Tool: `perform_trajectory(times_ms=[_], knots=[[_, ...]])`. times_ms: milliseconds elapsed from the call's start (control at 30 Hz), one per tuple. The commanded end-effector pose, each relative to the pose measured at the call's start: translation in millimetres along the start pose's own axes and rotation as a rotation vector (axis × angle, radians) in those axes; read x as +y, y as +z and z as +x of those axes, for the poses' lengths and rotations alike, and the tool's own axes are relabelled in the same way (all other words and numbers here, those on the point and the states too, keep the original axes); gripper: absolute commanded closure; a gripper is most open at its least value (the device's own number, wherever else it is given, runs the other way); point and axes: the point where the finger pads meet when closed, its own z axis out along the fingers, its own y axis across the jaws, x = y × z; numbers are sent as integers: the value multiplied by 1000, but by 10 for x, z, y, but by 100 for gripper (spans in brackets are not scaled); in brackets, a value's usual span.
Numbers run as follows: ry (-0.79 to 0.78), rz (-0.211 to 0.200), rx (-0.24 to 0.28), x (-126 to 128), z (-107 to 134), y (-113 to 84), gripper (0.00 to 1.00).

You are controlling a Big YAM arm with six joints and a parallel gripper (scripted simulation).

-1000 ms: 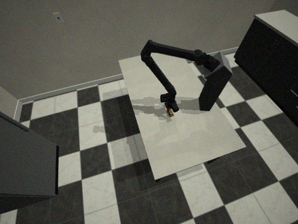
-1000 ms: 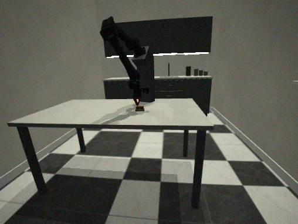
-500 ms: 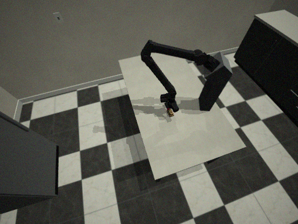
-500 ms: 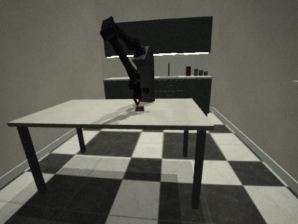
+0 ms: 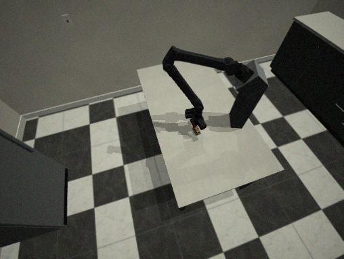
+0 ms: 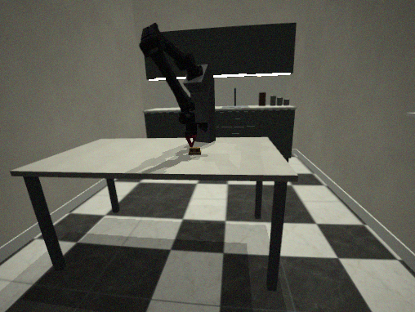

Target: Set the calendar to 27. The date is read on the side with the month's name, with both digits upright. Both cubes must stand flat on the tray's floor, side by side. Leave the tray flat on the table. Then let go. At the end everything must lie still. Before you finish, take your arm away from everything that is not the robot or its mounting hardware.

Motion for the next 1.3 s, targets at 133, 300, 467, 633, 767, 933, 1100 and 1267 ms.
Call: perform_trajectory(times_ms=[133,300,467,633,767,933,1100,1267], knots=[[-15,-36,-11,237,-28,-21,54],[-15,-36,-11,237,-28,-21,54],[-15,-36,-11,237,-28,-21,54],[-15,-36,-11,237,-28,-21,54],[-15,-36,-11,237,-28,-21,54],[-15,-38,-12,263,-30,-32,54],[-14,-30,-10,212,-27,-6,54],[-15,-36,-11,262,-32,-25,54]])
